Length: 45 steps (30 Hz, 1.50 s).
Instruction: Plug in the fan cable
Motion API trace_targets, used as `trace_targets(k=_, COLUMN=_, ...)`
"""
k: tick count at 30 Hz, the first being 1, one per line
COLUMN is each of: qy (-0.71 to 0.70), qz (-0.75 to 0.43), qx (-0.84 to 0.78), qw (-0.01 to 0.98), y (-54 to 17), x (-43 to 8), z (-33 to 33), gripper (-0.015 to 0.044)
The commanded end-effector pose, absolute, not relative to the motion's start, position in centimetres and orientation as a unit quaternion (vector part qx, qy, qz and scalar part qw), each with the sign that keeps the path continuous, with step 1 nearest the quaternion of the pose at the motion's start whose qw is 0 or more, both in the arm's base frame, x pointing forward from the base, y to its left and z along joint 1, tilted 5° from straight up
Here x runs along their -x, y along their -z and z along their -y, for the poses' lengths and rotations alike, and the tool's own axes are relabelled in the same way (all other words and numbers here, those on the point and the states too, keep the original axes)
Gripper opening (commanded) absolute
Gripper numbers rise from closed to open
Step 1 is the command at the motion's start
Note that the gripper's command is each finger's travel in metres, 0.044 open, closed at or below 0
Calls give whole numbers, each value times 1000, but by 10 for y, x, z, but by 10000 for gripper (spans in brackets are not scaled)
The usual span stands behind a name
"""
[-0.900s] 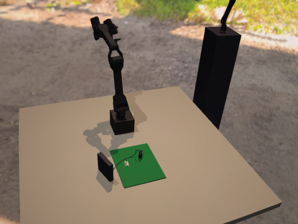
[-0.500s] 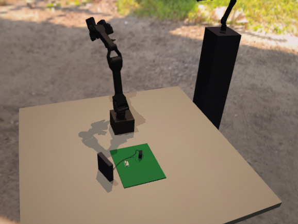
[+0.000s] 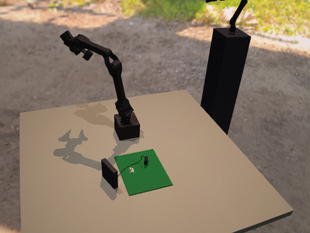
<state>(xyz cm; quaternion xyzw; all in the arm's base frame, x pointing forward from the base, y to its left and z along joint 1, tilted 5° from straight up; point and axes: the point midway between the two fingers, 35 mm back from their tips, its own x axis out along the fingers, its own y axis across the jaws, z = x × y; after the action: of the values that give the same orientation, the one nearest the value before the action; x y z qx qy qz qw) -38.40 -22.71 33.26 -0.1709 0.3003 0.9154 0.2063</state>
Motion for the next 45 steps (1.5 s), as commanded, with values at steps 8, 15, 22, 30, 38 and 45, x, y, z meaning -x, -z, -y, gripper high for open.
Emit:
trace_targets(k=8, qy=-935, qz=-156, qx=319, qw=-17, y=-282, x=251, z=361, gripper=440)
trace_targets(k=15, qy=-908, qz=-36, qx=383, qw=-164, y=-251, x=134, z=408, gripper=440)
trace_targets(k=22, qy=-848, qz=99, qx=420, qw=-306, y=-220, x=12, z=416, gripper=440)
trace_targets(k=30, qy=-739, qz=259, qx=430, qw=-450, y=-184, x=-122, z=378, gripper=440)
trace_targets(k=38, qy=-599, qz=413, qx=399, qw=-559, y=-151, x=-227, z=299, gripper=440)
trace_targets(k=45, qy=-473, qz=521, qx=351, qw=-618, y=-128, x=-282, z=217, gripper=440)
